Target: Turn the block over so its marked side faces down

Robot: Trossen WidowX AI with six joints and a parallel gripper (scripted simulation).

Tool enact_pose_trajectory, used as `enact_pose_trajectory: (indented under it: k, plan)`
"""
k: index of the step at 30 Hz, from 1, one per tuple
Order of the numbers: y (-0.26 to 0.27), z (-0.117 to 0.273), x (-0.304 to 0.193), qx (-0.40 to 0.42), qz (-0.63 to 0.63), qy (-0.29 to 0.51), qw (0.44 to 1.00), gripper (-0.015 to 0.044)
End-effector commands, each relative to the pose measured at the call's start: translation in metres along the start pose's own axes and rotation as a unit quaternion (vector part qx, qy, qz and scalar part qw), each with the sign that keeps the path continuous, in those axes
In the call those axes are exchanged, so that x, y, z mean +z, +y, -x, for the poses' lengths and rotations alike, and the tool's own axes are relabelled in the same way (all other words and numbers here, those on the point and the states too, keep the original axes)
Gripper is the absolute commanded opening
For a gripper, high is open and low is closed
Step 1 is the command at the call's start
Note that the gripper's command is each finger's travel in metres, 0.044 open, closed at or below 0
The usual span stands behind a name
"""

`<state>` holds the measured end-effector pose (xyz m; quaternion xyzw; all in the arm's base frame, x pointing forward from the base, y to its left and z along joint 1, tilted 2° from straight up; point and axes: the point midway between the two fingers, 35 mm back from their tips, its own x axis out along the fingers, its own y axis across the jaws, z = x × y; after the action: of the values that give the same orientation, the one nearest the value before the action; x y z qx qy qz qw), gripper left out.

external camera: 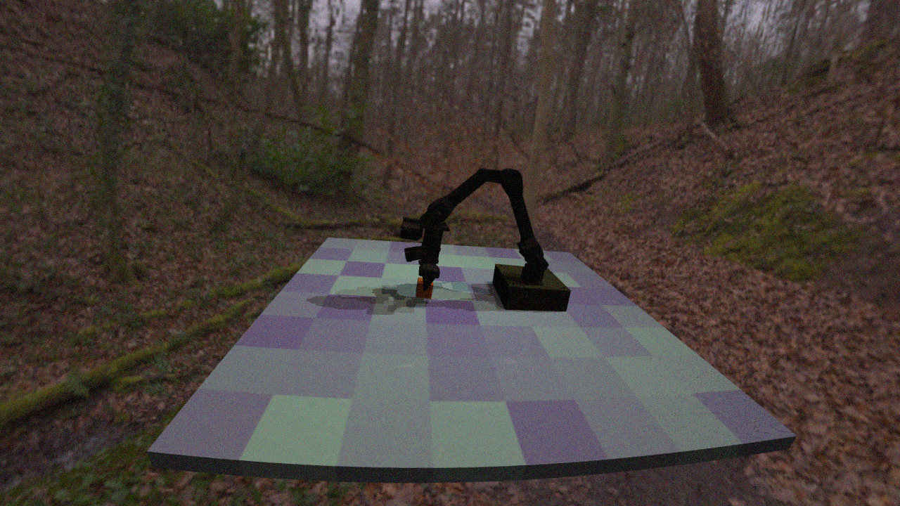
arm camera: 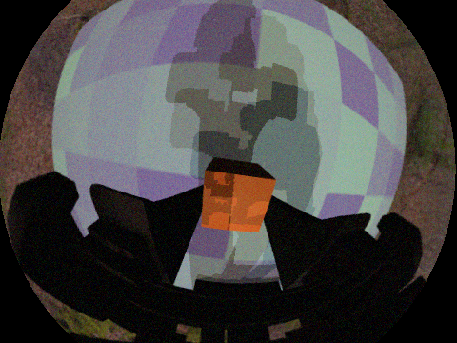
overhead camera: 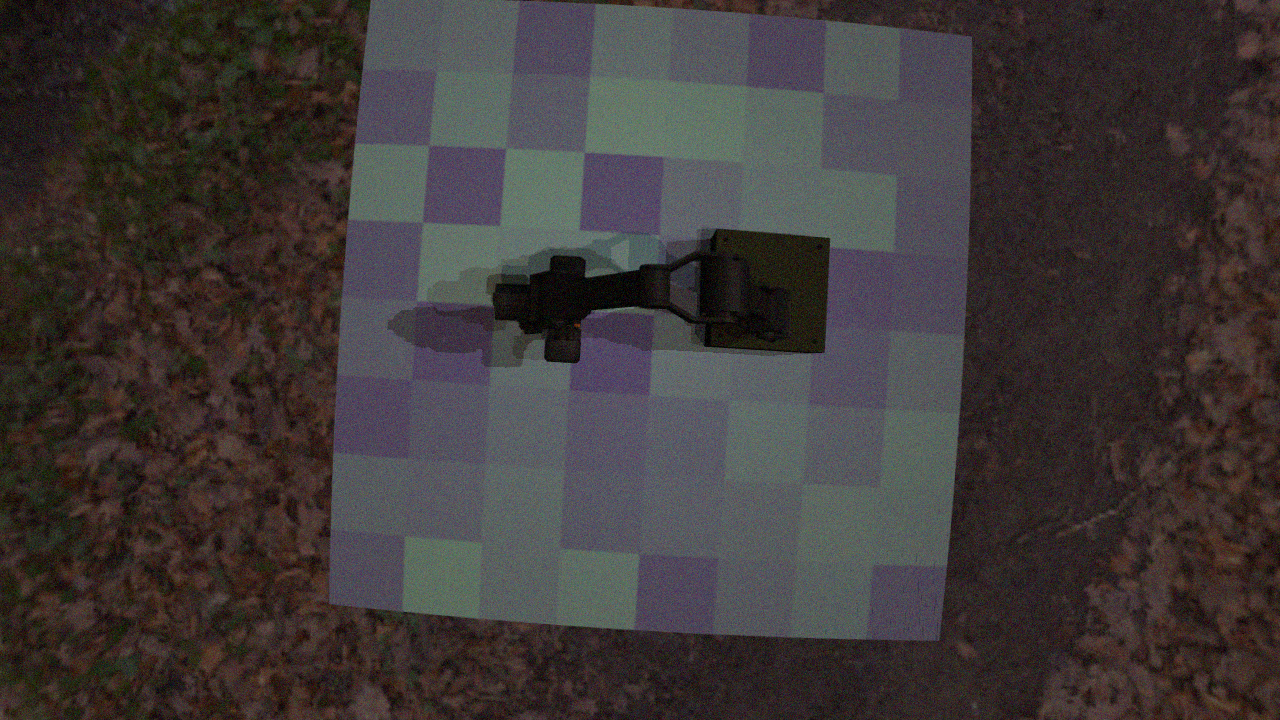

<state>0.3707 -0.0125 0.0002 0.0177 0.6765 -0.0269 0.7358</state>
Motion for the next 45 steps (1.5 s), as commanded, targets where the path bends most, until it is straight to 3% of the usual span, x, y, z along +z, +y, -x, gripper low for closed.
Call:
enact_pose_trajectory:
  k: [1, 24, 30, 45]
  plan:
    - [0.0, 0.001, 0.001, -0.001, -0.001, -0.03, 1.0, 0.0]
    - [0.0, 0.0, -0.006, -0.002, -0.001, -0.204, 0.979, 0.0]
    - [0.0, 0.001, -0.007, -0.001, -0.001, -0.216, 0.976, 0.0]
    - [0.0, -0.029, 0.003, -0.001, 0.0, -0.316, 0.949, 0.0]
